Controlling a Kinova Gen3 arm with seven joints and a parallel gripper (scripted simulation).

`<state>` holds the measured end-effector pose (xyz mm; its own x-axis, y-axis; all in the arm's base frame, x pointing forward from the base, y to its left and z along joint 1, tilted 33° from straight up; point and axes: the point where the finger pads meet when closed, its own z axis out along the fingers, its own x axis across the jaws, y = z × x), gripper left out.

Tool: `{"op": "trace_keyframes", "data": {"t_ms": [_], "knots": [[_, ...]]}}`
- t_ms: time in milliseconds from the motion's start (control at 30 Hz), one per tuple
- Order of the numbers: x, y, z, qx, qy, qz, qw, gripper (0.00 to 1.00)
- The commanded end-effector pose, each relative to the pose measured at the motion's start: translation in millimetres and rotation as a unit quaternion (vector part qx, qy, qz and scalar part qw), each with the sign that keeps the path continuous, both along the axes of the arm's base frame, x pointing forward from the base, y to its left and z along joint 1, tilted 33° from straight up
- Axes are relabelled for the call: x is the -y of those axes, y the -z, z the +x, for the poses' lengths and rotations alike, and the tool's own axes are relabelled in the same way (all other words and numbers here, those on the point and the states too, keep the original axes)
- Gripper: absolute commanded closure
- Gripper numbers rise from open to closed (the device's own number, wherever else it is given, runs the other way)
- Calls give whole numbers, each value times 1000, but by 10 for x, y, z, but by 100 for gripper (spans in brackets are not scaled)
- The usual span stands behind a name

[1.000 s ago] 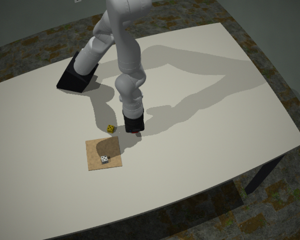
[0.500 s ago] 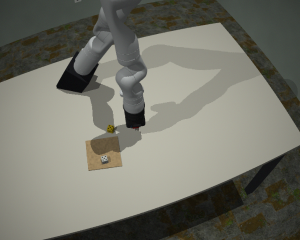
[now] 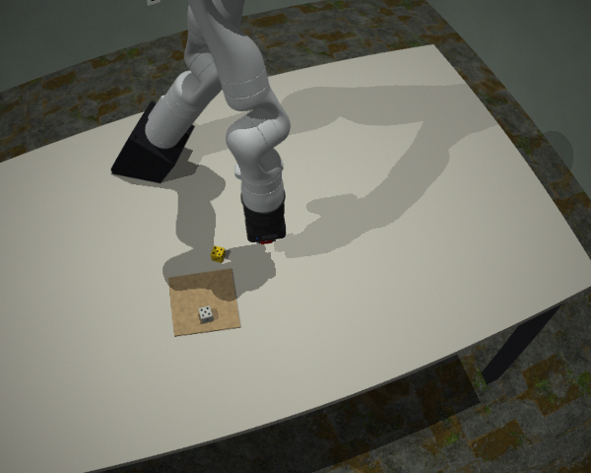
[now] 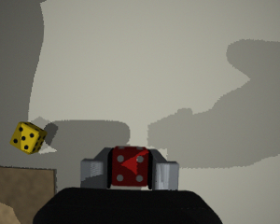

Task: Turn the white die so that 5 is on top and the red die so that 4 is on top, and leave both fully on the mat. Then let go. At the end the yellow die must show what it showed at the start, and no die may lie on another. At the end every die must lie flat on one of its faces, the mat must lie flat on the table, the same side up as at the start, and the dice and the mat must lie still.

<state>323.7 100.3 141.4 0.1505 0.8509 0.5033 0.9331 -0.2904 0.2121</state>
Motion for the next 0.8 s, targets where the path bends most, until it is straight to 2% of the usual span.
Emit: {"op": "trace_keyframes", "data": {"t_ms": [0,233,767], "knots": [[148,-92,-2,0,12,0,1000,51],[204,-202,-46,0,12,0,1000,51],[237,-267,-72,0,11,0,1000,51]]}}
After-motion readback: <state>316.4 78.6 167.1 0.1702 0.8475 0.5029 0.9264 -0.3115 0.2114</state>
